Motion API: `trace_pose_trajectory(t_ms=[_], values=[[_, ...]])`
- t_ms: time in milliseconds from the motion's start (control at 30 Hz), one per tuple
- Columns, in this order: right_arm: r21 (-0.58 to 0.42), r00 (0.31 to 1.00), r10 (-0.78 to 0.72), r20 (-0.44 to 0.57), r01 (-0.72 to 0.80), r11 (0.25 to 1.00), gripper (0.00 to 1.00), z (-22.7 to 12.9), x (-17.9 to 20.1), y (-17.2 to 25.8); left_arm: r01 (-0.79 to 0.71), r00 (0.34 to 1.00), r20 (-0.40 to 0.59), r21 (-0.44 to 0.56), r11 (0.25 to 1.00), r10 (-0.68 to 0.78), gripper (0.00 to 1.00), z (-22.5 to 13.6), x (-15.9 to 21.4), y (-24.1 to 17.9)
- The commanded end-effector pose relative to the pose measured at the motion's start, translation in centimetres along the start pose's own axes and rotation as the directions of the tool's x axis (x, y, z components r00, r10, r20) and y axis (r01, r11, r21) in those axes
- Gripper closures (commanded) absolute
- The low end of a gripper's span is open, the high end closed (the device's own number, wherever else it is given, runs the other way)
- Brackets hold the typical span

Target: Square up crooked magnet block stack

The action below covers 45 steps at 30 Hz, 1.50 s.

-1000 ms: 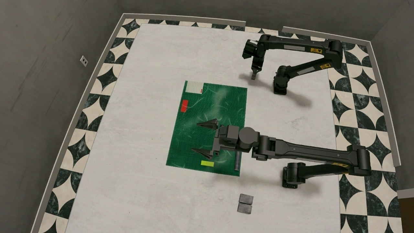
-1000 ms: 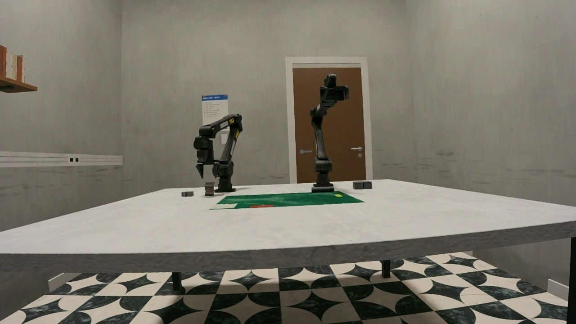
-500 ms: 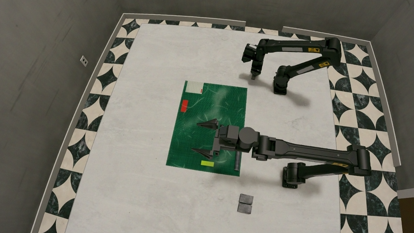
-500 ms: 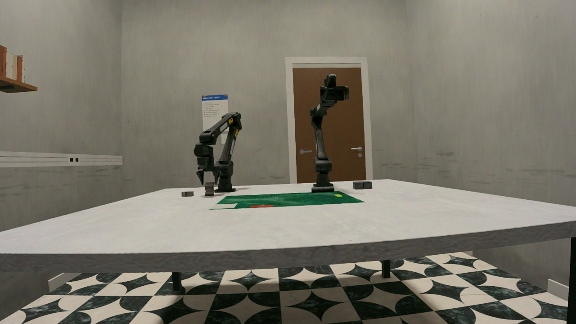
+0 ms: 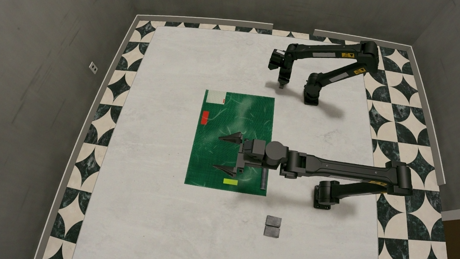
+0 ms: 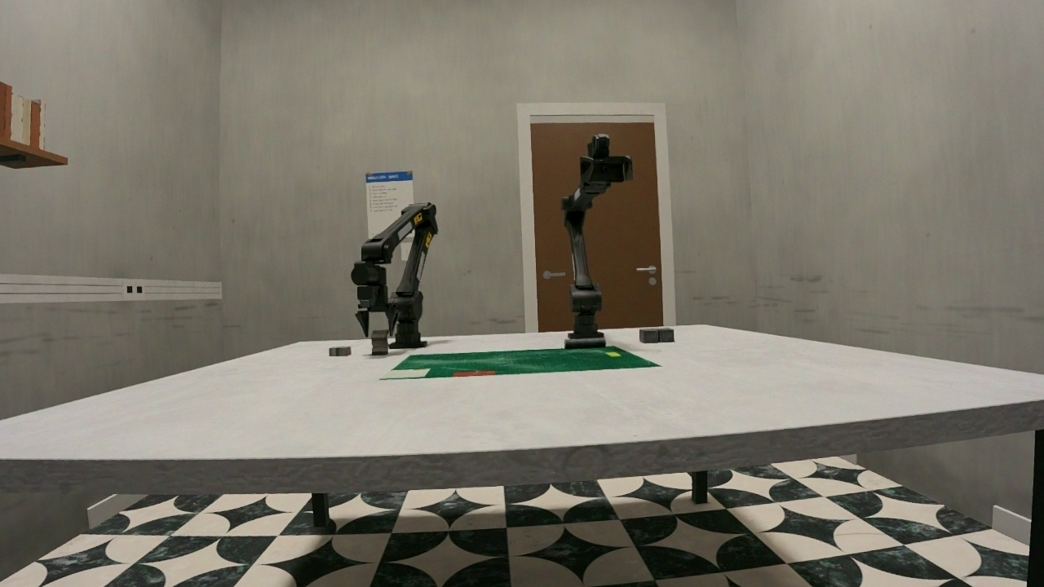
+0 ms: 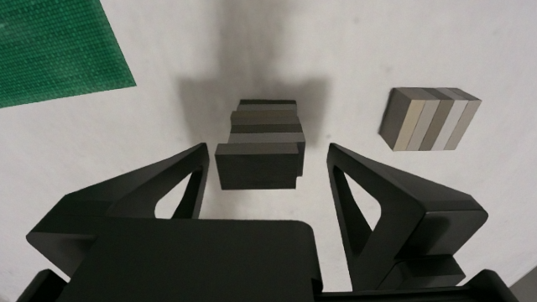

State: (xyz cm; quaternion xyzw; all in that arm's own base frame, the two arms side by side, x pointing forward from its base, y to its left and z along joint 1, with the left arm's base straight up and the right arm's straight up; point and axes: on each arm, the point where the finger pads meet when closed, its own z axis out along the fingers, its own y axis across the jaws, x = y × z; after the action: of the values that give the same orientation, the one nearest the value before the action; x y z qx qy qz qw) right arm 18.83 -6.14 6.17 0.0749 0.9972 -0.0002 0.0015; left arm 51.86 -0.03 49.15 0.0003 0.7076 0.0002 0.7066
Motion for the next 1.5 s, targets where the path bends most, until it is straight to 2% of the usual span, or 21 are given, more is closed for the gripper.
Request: trace_pose_trajectory(t_ms=[0,233,267,1467], values=[[0.006,1.0,-0.002,0.019,0.002,1.0,0.21,-0.71,-0.46,-0.06,0.016,0.999,0.048,0.004,1.0,-0.016,0.0,-0.07,-2.61,-0.24],[0.004,1.0,0.006,0.006,-0.006,1.0,0.21,-0.64,-0.55,-0.08,0.016,0.999,0.048,0.004,1.0,-0.016,0.0,-0.07,-2.6,-0.24],[0.004,1.0,0.002,0.005,-0.002,1.0,0.51,-0.62,-0.53,-0.08,0.016,0.999,0.048,0.004,1.0,-0.016,0.0,-0.07,-2.6,-0.24],[0.004,1.0,0.002,0.005,-0.002,1.0,0.54,-0.62,-0.53,-0.09,0.016,0.999,0.048,0.004,1.0,-0.016,0.0,-0.07,-2.6,-0.24]])
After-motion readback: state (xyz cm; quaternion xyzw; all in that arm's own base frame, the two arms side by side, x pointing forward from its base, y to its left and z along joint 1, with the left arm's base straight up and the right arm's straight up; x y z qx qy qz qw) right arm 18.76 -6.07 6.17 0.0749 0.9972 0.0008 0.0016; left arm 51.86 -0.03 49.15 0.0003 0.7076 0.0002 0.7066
